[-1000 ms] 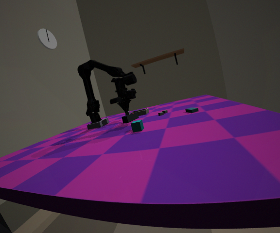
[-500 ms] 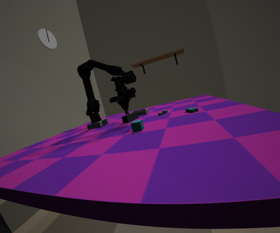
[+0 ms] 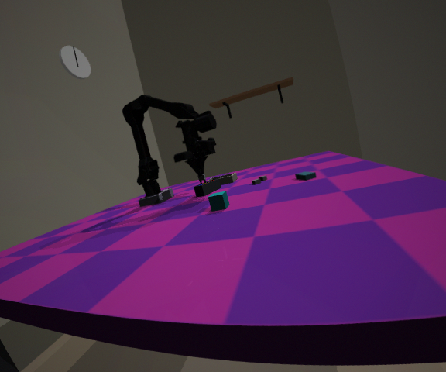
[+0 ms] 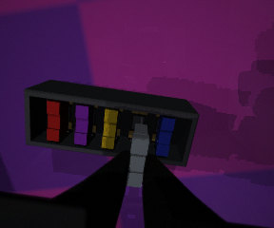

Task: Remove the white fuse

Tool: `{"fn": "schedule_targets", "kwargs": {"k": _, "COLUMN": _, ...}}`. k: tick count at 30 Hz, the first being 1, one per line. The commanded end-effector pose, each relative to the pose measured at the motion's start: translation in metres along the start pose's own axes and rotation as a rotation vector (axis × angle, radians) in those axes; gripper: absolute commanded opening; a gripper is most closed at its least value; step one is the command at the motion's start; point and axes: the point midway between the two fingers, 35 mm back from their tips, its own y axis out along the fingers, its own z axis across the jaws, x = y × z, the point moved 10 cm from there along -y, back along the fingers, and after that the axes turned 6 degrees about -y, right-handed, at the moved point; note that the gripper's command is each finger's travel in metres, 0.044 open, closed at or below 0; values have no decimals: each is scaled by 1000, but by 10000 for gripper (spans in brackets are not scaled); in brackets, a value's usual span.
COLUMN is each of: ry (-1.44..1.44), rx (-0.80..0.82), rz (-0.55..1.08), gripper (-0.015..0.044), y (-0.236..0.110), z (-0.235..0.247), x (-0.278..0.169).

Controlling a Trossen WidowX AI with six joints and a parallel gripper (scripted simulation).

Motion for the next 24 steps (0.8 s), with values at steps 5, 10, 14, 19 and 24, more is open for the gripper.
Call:
{"fn": "schedule_targets", "kwargs": {"k": 5, "ry": 0, "rx": 2, "rz": -4, "gripper": 0, "y": -13, "z": 0, "x": 1}}
{"fn": "schedule_targets", "kwargs": {"k": 10, "ry": 0, "rx": 2, "rz": -4, "gripper": 0, "y": -20, "z": 0, "x": 1}}
{"fn": "schedule_targets", "kwargs": {"k": 14, "ry": 0, "rx": 2, "rz": -4, "gripper": 0, "y": -24, "z": 0, "x": 0}}
{"fn": "schedule_targets", "kwargs": {"k": 19, "ry": 0, "rx": 3, "rz": -4, "gripper": 0, "y": -24, "z": 3, "x": 1}}
{"fn": "schedule_targets", "kwargs": {"k": 24, "ry": 0, "rx": 6, "rz": -6, "gripper": 0, "y": -25, "z": 28, "x": 5}}
